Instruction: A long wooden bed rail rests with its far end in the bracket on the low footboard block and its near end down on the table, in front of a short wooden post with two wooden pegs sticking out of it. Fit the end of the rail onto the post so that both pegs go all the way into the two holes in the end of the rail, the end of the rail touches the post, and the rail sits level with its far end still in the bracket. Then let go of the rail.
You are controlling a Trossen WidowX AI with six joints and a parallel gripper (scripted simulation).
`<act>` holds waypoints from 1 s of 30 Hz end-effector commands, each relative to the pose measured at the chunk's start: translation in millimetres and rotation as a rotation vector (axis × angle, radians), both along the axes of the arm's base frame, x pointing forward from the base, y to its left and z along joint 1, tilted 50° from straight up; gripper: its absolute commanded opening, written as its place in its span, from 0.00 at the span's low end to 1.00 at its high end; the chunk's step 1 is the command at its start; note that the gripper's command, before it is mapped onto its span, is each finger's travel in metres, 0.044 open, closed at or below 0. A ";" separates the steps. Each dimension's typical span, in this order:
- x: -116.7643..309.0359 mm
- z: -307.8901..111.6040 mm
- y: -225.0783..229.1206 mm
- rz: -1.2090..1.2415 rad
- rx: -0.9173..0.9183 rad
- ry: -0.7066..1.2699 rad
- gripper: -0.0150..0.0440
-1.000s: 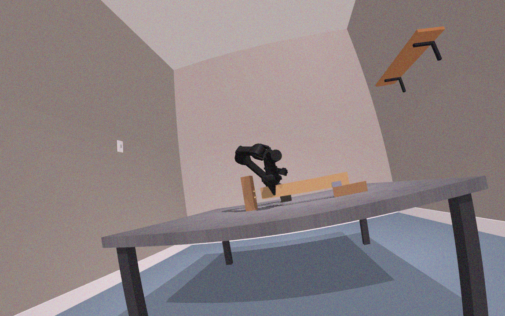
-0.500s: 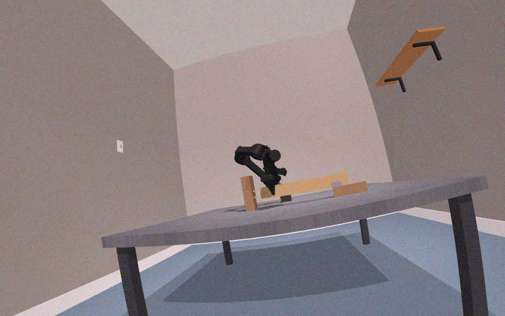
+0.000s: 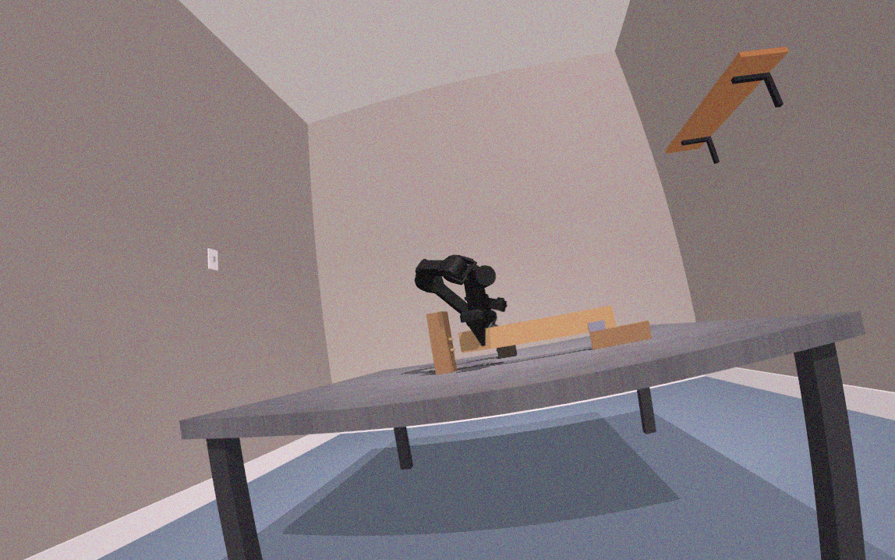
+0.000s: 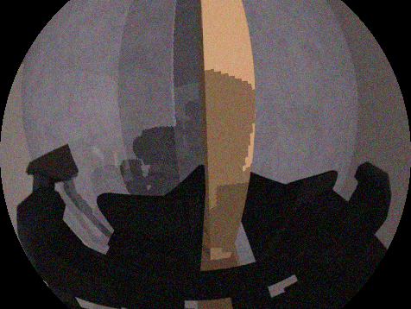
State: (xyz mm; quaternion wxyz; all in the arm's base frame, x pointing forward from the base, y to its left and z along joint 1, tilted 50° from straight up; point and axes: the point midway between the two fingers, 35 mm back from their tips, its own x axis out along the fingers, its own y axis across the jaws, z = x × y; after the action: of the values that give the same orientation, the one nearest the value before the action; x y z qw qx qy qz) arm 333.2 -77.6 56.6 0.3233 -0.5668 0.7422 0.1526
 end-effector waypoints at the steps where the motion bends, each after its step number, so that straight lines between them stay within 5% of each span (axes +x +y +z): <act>1: -0.4 2.7 -0.5 0.006 -0.001 0.001 0.25; 30: -3.1 9.1 -6.1 0.006 -0.001 0.001 0.25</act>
State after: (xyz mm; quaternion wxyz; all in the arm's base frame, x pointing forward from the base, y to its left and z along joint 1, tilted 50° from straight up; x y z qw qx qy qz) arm 330.4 -83.9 62.9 0.3233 -0.5670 0.7421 0.1527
